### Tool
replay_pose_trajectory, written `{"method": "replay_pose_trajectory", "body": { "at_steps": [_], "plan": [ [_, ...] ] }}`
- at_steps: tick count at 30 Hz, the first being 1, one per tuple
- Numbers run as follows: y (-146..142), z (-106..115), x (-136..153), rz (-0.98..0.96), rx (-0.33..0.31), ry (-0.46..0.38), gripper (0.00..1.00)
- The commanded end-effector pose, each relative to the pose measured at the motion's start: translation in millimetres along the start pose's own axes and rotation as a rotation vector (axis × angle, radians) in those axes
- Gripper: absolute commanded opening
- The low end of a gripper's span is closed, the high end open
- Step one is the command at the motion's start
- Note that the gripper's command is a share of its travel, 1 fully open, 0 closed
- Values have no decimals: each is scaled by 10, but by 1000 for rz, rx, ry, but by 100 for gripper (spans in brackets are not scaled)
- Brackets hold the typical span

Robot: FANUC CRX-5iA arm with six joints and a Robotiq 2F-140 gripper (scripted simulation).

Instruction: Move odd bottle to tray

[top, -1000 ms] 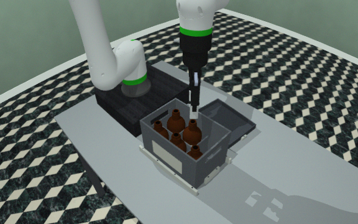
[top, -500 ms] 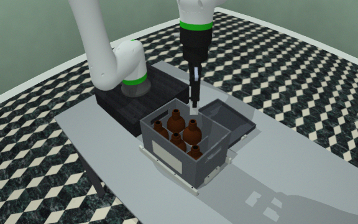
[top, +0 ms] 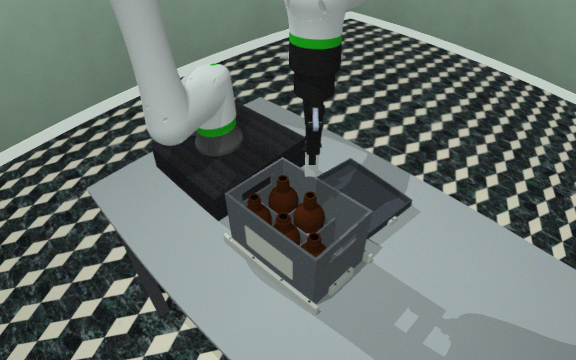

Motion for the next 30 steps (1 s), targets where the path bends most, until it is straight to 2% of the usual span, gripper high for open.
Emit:
{"method": "replay_pose_trajectory", "body": {
  "at_steps": [1,20,21,23,30],
  "plan": [
    [3,7,-1,0,1,1,10],
    [16,8,-2,0,1,1,10],
    [91,16,-3,0,1,1,10],
    [450,34,10,0,1,1,10],
    [1069,10,118,0,2,1,10]
  ]
}}
Point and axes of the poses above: the point where the finger pads meet when closed, its own z axis back along the fingers, its own y axis across the jaws, x = y × z, the point moved 9 cm from there along z, back along the fingers, and after that the axes turned 8 degrees about z, right-handed, at the moved point
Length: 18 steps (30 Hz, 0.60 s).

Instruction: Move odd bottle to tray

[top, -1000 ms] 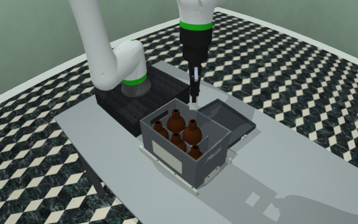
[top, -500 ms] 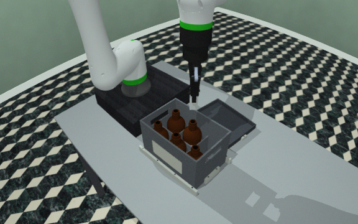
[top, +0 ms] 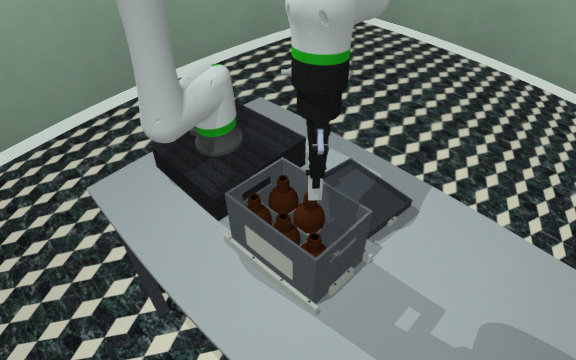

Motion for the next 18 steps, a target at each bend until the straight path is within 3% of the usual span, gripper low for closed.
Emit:
{"method": "replay_pose_trajectory", "body": {
  "at_steps": [1,6,7,18],
  "plan": [
    [423,-24,67,2,-6,1,10],
    [485,-32,85,2,-6,1,10],
    [485,-32,85,2,-6,1,44],
    [485,-32,85,2,-6,1,44]
  ]
}}
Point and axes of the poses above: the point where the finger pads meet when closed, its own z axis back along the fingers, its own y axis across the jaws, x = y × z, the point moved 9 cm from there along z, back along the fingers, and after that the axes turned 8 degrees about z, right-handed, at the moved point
